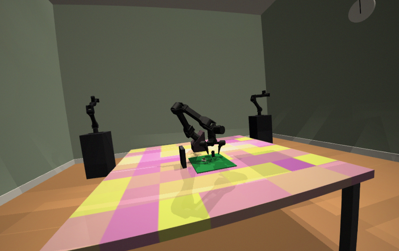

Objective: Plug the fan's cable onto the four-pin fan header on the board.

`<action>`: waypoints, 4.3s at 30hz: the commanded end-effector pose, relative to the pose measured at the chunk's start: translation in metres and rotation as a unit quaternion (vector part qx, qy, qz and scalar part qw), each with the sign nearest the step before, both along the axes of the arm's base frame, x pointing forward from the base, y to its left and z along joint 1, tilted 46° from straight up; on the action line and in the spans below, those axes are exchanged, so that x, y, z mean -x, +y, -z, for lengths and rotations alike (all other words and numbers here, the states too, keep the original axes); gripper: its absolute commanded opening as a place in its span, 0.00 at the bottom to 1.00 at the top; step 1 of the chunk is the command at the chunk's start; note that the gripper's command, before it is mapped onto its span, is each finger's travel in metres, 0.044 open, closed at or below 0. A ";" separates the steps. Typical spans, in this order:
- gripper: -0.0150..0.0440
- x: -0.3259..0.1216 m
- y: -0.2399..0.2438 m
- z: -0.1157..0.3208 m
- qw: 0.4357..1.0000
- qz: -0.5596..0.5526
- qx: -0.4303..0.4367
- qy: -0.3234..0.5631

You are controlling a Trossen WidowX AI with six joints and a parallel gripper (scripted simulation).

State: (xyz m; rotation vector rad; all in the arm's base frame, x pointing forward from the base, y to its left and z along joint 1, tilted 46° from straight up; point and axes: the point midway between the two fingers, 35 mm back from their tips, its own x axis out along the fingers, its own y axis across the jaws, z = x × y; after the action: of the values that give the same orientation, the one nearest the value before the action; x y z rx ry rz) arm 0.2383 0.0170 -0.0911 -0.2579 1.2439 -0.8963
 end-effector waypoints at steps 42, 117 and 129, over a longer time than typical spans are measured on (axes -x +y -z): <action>0.25 -0.023 0.024 -0.050 0.966 0.184 -0.014 -0.182; 0.25 -0.080 -0.040 -0.084 0.583 0.571 -0.032 -0.577; 0.25 -0.080 -0.040 -0.084 0.583 0.571 -0.032 -0.577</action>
State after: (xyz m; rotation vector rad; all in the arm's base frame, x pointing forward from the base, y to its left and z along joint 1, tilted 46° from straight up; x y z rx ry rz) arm 0.3186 -0.0220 -0.0067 1.2318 -0.0139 -1.6656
